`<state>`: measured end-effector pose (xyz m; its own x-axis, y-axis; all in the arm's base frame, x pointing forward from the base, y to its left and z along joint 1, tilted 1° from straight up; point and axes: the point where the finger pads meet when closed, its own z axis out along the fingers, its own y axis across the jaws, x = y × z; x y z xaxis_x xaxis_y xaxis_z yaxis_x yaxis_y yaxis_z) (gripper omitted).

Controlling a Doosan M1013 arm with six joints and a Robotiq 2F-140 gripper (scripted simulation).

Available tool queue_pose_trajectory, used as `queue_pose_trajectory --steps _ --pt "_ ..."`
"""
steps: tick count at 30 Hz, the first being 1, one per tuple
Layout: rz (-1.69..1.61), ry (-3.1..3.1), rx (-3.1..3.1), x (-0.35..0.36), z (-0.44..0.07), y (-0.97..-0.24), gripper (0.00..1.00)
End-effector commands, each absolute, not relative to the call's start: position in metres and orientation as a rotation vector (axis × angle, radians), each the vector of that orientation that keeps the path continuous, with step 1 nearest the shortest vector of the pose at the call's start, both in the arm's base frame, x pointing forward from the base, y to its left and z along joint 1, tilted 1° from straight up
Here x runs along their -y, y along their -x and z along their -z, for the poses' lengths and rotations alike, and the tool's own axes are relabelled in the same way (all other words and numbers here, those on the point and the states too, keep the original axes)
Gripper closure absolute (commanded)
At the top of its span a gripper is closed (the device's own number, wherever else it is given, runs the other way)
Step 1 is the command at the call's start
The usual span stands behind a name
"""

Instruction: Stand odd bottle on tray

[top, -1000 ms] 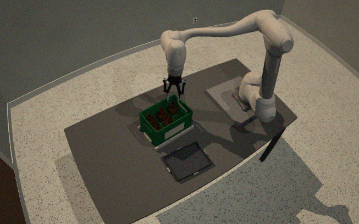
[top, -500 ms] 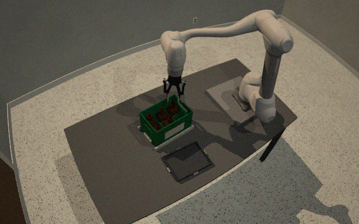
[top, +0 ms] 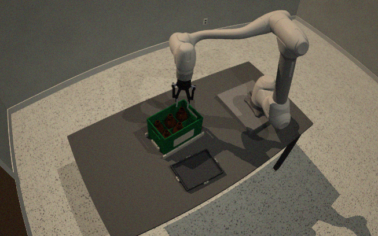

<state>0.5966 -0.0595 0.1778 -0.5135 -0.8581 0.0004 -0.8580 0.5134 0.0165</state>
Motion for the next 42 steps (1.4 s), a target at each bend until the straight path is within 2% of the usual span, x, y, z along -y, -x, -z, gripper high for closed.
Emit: queue_pose_trajectory --steps 1,42 --pt "0.022 -1.545 2.726 0.0595 -0.1779 -0.5966 0.62" --pt "0.022 -1.545 2.726 0.0595 -0.1711 -0.5965 0.62"
